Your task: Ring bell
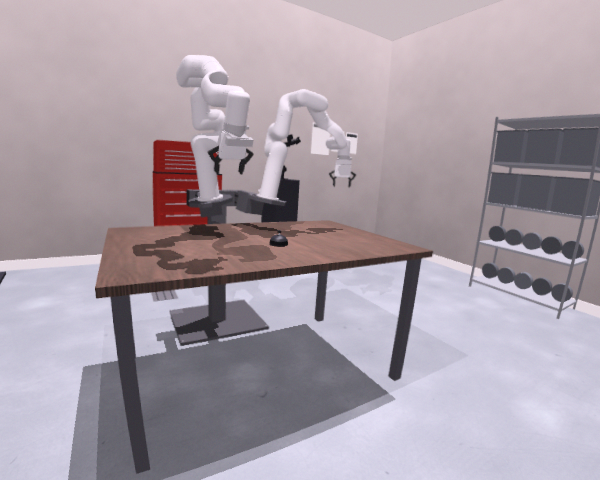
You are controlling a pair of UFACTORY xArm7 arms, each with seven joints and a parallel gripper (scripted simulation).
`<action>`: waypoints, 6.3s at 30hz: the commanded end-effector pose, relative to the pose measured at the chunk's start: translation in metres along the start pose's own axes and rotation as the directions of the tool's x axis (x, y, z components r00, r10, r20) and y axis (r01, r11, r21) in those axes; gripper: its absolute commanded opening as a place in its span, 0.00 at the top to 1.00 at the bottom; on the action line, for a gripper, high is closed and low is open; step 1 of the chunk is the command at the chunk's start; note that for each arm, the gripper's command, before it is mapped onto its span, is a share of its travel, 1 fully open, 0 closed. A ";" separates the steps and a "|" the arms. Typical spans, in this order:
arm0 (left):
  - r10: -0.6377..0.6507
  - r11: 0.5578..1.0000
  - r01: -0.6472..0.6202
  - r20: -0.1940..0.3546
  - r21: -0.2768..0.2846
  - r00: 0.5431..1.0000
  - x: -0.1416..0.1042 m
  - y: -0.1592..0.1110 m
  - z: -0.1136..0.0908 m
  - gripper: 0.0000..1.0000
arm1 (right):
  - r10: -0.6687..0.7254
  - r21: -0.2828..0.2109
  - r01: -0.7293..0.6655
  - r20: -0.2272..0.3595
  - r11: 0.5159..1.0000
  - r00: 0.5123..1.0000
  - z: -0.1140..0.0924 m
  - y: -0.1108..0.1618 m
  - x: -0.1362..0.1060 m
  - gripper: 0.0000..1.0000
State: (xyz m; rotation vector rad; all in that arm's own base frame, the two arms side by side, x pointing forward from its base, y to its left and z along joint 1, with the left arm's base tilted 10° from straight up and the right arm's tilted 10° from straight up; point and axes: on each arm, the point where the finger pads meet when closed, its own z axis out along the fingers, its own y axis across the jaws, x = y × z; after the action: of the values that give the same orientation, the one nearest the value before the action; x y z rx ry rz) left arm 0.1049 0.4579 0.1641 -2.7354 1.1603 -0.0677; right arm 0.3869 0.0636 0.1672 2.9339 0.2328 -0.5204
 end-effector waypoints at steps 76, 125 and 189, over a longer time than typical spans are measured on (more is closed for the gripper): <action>0.000 1.000 0.000 0.003 0.004 1.000 -0.001 -0.001 -0.002 0.00 | 0.990 0.356 -0.933 0.110 0.047 0.092 0.103 0.399 -0.360 0.00; 0.549 0.824 -0.543 -0.007 -0.162 0.836 0.188 -0.028 0.071 0.00 | 0.992 0.353 -0.935 0.118 -0.009 0.035 0.108 0.400 -0.382 0.00; 0.780 -0.626 -0.780 -0.032 -0.014 -0.625 0.589 0.291 0.123 0.00 | 0.992 0.353 -0.935 0.118 -0.009 0.035 0.108 0.400 -0.382 0.00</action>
State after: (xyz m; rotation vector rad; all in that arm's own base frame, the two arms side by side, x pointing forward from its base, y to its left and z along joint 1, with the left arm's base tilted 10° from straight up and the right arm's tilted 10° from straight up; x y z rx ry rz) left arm 0.3293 -0.1263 -0.0208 -0.2408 3.0520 0.2390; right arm 0.0681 -0.3932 0.2486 2.4054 -2.0236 -0.0051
